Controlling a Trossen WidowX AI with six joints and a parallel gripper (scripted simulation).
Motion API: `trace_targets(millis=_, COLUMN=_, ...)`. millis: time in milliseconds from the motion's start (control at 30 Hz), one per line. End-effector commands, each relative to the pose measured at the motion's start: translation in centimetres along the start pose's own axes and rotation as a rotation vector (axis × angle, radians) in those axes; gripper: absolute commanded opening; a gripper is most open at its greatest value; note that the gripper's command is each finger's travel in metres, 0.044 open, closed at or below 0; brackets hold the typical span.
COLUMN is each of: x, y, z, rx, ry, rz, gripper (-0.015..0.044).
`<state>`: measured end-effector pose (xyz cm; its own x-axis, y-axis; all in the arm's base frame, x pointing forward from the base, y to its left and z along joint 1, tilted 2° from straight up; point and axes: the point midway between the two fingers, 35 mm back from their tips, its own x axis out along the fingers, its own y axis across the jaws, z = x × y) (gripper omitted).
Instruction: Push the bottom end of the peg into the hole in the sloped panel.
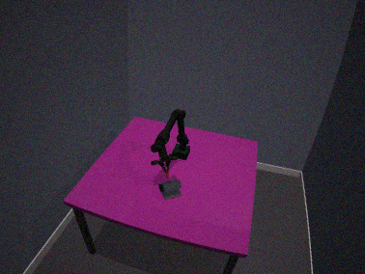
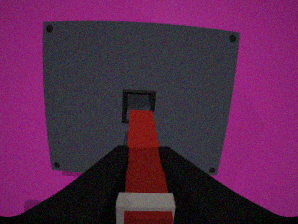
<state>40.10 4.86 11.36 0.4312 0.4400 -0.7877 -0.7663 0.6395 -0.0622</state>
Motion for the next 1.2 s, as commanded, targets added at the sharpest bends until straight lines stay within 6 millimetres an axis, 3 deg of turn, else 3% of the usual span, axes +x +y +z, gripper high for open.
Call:
trace_targets(millis=0, x=0.4, y=0.0, z=-0.1, rx=0.005, ry=0.003, rz=0.0, gripper=0.0)
trace_targets(millis=567, x=2.5, y=0.1, z=-0.2, rx=0.005, ry=0.0, rz=-0.002, gripper=0.0)
trace_targets(millis=1167, x=2.1, y=0.0, z=0.0, rx=0.001, ry=-0.004, rz=-0.005, gripper=0.0)
